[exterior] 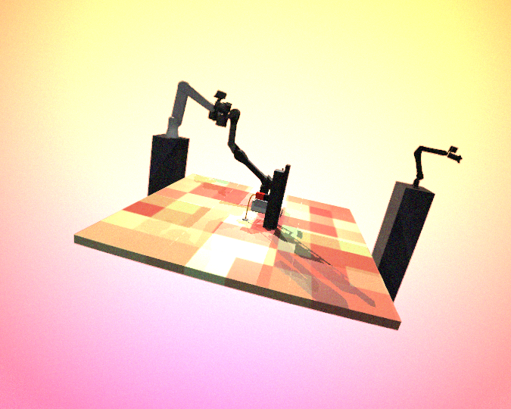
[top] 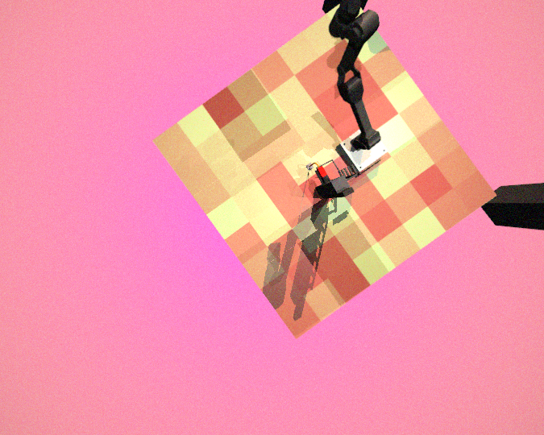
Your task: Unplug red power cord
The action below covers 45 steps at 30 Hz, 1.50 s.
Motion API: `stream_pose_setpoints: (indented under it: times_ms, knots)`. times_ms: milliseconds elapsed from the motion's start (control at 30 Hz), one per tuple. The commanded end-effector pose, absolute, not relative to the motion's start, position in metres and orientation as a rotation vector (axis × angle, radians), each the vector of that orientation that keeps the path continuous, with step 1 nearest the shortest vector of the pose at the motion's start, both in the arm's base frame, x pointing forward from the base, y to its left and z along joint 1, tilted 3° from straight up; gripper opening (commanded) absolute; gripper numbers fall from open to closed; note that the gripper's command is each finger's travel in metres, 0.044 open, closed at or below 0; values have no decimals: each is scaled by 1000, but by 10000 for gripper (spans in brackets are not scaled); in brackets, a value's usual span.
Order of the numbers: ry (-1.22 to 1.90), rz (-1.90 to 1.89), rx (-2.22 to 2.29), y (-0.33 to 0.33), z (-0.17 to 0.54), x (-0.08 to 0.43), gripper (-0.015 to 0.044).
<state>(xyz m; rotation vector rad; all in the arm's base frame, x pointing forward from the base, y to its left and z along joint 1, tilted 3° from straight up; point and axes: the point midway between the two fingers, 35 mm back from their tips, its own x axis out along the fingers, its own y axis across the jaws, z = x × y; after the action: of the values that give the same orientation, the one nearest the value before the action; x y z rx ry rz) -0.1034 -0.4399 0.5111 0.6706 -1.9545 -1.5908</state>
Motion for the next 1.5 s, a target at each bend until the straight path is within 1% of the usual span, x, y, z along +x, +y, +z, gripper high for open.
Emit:
stream_pose_setpoints:
  times_ms: [0, 133, 267, 433, 600, 733, 900, 1200, 1333, 1467]
  knots:
    - [-1960, -1585, 669, -439, 512, -104, 374]
    - [-2080, -1446, 633, -422, 533, -120, 269]
    - [-2270, -1151, 548, -384, 574, -146, 164]
    - [-2396, -831, 445, -337, 614, -166, 160]
    - [-2450, -527, 343, -288, 647, -177, 160]
    - [-2444, -244, 254, -238, 674, -181, 160]
    - [-2354, 113, 144, -168, 705, -174, 160]
    - [-2036, 560, -16, -49, 734, -133, 160]
    - [-1850, 702, -57, -1, 738, -102, 160]
    - [-1613, 834, -66, 48, 735, -59, 160]
